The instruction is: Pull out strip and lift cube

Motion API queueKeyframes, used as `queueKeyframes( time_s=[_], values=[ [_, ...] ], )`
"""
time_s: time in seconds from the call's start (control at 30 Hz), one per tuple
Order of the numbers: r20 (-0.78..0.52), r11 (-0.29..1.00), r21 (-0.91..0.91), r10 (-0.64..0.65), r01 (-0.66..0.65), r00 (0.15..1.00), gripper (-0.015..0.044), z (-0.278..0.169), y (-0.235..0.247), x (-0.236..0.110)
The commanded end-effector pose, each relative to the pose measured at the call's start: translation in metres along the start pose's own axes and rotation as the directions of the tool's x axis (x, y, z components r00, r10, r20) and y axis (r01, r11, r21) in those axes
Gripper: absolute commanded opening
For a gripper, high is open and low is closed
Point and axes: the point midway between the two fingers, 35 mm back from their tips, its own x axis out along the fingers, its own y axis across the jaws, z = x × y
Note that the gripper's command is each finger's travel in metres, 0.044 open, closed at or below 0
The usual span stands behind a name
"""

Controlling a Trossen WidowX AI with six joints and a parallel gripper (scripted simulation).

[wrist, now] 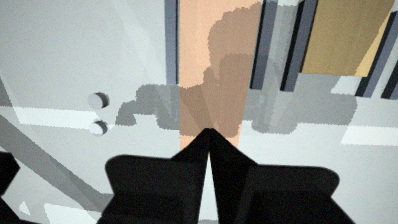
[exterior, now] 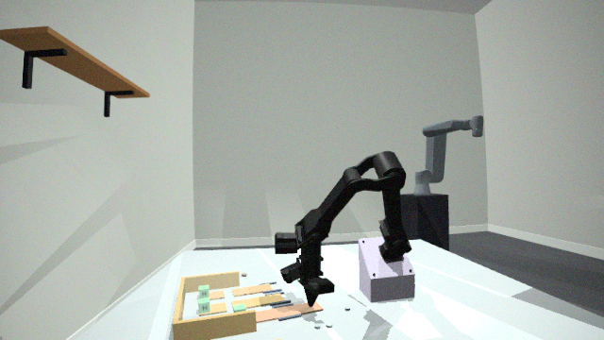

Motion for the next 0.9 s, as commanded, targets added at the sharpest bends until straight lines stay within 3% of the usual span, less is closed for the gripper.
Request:
queueKeyframes(
  time_s=[0.0,0.87],
  values=[
    [-0.029,1.0,0.012,0.006,-0.005,1.0,0.0,-0.016,0.001,0.004],
    [-0.031,1.0,0.014,0.006,-0.005,1.0,0.0,-0.052,0.001,0.004]
  ],
)
